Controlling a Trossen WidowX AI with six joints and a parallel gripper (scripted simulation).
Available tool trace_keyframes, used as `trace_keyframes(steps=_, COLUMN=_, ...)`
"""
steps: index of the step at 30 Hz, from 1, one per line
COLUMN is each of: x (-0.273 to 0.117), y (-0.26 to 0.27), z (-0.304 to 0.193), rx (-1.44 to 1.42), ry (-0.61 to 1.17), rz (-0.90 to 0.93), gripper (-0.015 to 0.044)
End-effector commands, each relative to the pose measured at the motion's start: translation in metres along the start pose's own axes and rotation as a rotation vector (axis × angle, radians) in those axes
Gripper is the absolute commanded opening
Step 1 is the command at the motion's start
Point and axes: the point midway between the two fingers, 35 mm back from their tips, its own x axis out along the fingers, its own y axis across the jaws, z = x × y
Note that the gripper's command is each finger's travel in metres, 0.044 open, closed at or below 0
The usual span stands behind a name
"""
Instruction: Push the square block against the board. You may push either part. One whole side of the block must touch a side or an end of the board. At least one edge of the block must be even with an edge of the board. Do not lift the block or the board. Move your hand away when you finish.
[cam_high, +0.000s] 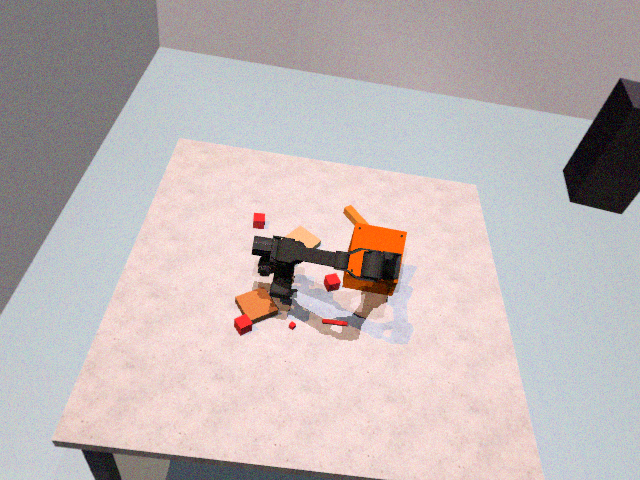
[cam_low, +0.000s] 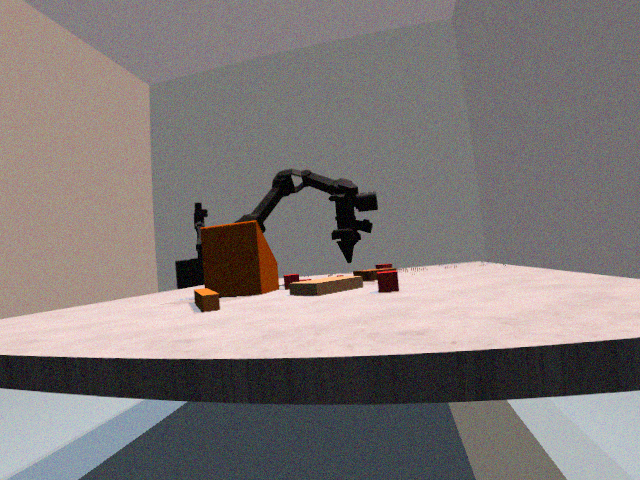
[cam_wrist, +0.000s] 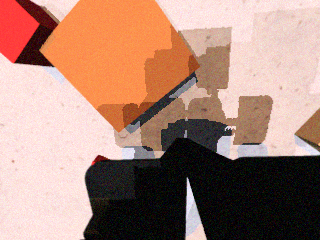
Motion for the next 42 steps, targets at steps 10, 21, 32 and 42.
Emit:
trace_keyframes(steps=10, x=-0.003, y=0.045, z=0.000, rx=0.416, ry=-0.011, rz=0.000, gripper=0.0000)
trace_keyframes(steps=21, x=-0.004, y=0.080, z=-0.005, rx=0.790, ry=-0.007, rz=0.009, gripper=0.0000)
trace_keyframes(steps=32, x=0.008, y=0.091, z=-0.007, rx=0.912, ry=-0.004, rz=0.012, gripper=0.0000)
trace_keyframes(steps=42, x=0.051, y=0.093, z=-0.007, rx=0.923, ry=-0.003, rz=0.014, gripper=0.0000)
